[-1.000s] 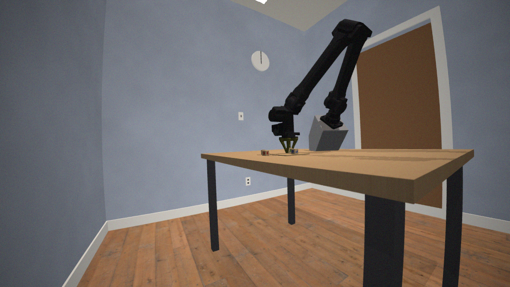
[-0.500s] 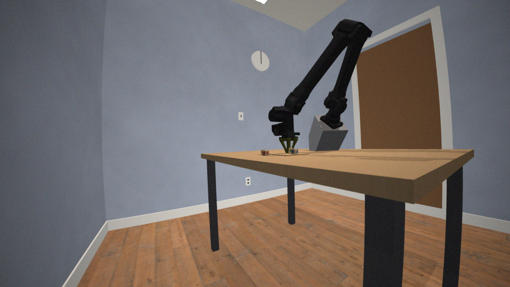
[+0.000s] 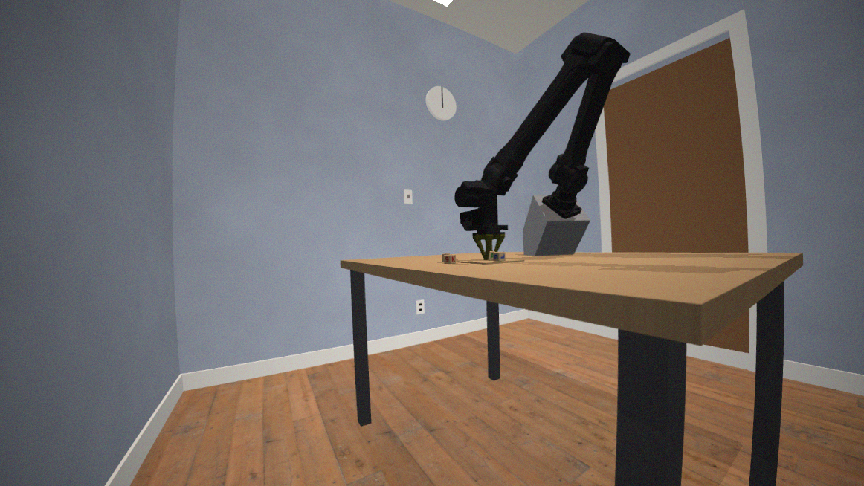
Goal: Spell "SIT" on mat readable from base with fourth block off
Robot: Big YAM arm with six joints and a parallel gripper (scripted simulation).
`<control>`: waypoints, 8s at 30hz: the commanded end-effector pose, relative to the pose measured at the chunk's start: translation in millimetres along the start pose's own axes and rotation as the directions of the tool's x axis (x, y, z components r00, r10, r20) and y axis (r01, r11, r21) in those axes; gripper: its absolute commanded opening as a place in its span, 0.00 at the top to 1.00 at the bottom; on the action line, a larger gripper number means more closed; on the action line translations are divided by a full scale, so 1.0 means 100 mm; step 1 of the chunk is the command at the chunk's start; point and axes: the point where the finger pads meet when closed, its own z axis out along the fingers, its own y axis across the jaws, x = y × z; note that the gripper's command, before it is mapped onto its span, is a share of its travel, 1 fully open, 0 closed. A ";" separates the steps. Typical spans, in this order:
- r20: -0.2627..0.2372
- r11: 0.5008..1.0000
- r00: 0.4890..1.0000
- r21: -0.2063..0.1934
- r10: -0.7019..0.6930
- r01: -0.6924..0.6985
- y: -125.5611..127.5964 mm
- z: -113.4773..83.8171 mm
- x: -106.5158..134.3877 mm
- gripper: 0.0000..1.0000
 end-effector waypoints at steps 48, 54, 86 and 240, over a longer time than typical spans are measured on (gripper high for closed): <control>0.004 1.000 1.000 -0.010 -0.003 0.003 0.06 0.00 0.00 0.56; 0.004 1.000 1.000 -0.010 -0.003 0.003 0.06 0.00 0.00 0.56; 0.011 0.999 1.000 -0.038 -0.016 0.017 0.17 -0.40 -0.01 0.56; 0.036 -0.273 -0.274 0.026 -0.961 0.962 1.23 -0.95 -0.56 0.47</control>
